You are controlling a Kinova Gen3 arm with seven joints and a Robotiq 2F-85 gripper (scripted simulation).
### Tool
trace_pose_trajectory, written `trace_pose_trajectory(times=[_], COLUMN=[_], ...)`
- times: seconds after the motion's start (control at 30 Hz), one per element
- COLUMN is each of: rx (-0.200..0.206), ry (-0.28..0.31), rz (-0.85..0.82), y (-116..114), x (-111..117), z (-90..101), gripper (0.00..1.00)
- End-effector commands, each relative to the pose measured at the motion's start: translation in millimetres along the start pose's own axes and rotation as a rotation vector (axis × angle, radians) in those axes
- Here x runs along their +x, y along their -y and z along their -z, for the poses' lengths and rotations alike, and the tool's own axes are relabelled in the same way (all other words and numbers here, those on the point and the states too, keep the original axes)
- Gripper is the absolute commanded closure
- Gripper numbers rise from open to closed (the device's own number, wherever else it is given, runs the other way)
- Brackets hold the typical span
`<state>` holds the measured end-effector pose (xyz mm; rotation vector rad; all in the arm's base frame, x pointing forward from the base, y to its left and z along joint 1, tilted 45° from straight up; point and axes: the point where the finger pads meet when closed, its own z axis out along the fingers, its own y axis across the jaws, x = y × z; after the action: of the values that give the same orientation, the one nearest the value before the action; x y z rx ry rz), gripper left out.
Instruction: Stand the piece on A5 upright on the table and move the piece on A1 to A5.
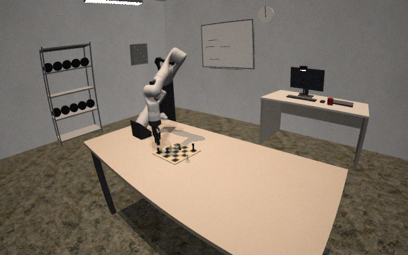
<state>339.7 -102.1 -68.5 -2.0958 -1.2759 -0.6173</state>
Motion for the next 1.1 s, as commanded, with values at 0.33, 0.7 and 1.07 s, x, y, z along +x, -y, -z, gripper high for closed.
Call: trace_pose_trajectory(times=[0.33, 0.7, 1.07], rx=[0.004, 0.004, 0.004], ry=[-0.001, -0.001, -0.001], rz=[-0.002, -0.002, -0.002], y=[1, 1, 1], x=[-1, -1, -1], z=[-14.1, -18.6, -18.7], gripper=[0.63, 0.63, 0.63])
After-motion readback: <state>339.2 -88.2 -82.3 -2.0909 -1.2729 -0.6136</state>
